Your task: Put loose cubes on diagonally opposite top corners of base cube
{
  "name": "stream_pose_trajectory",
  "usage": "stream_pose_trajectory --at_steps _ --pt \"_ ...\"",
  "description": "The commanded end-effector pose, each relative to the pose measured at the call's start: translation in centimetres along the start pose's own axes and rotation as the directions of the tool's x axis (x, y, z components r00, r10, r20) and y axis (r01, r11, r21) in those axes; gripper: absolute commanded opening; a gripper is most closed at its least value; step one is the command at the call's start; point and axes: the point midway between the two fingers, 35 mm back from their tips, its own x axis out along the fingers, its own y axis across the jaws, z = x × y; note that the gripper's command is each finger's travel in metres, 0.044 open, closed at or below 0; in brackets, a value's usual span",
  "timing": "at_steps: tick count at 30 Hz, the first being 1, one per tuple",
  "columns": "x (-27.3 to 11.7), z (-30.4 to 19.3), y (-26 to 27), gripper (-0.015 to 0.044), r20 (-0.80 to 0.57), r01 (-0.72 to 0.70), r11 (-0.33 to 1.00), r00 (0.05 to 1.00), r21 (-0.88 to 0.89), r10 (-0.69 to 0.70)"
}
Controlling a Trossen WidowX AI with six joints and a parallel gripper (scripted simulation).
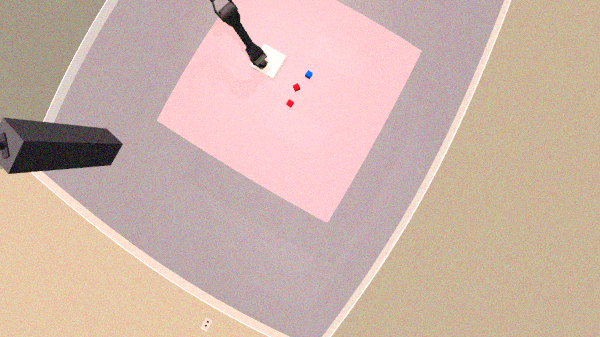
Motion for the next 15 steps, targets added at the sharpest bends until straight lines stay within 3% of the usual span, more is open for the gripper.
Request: stream_pose_trajectory --at_steps 1,5,15 --pt "0.0 -0.1 0.2 0.0374 0.002 -0.005 1.0 1.0 -0.001 0.005" --pt "-1.1 -2.3 3.7 0.0269 0.034 -0.097 0.995 0.995 -0.03 0.098" --pt "-5.8 -10.7 12.8 0.0265 0.057 -0.386 0.915 0.917 -0.115 0.394"
